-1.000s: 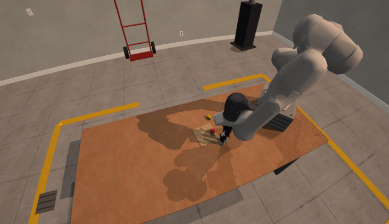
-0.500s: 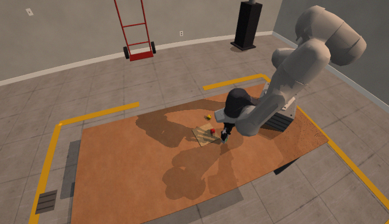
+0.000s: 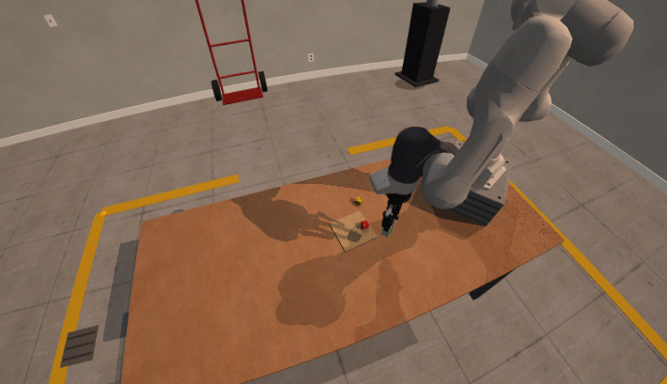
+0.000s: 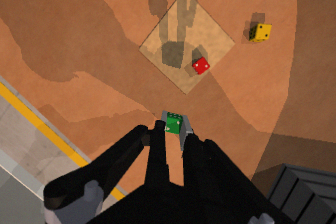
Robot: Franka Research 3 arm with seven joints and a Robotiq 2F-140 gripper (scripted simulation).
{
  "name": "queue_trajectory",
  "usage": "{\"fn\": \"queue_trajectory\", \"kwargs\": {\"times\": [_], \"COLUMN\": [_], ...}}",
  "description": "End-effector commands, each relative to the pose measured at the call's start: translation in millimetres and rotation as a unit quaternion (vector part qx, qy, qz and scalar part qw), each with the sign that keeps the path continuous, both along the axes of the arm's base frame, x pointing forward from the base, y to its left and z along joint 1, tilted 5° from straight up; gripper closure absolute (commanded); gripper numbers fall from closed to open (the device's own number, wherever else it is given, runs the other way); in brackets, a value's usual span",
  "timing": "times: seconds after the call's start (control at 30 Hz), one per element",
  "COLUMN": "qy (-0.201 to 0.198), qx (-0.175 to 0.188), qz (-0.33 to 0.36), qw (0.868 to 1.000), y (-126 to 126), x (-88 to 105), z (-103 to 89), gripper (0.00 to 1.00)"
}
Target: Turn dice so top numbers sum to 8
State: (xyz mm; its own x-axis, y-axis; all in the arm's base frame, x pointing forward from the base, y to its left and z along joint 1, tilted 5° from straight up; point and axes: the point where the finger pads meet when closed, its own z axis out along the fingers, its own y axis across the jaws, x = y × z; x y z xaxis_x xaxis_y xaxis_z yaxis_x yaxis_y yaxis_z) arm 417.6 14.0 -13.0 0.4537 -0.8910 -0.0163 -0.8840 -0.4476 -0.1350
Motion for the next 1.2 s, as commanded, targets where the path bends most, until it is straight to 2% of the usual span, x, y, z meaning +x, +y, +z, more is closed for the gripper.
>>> {"fn": "queue_trajectory", "kwargs": {"times": [0.0,0.3,0.37,0.47,0.7,0.73,1.17], "qy": [0.02,0.019,0.018,0.012,0.01,0.009,0.003], "qx": [-0.011,-0.011,-0.014,-0.023,-0.026,-0.028,-0.037], "qz": [-0.044,-0.043,-0.016,0.083,0.112,0.138,0.23], "qw": [0.999,0.999,1.0,0.996,0.993,0.99,0.972], "y": [-1,-2,-7,-25,-31,-37,-57], "x": [-1.2,-1.0,3.5,19.0,23.4,27.2,40.4], "z": [5.9,5.9,6.2,7.2,7.5,7.8,9.0], "gripper": [0.87,0.87,0.87,0.87,0.87,0.87,0.87]}}
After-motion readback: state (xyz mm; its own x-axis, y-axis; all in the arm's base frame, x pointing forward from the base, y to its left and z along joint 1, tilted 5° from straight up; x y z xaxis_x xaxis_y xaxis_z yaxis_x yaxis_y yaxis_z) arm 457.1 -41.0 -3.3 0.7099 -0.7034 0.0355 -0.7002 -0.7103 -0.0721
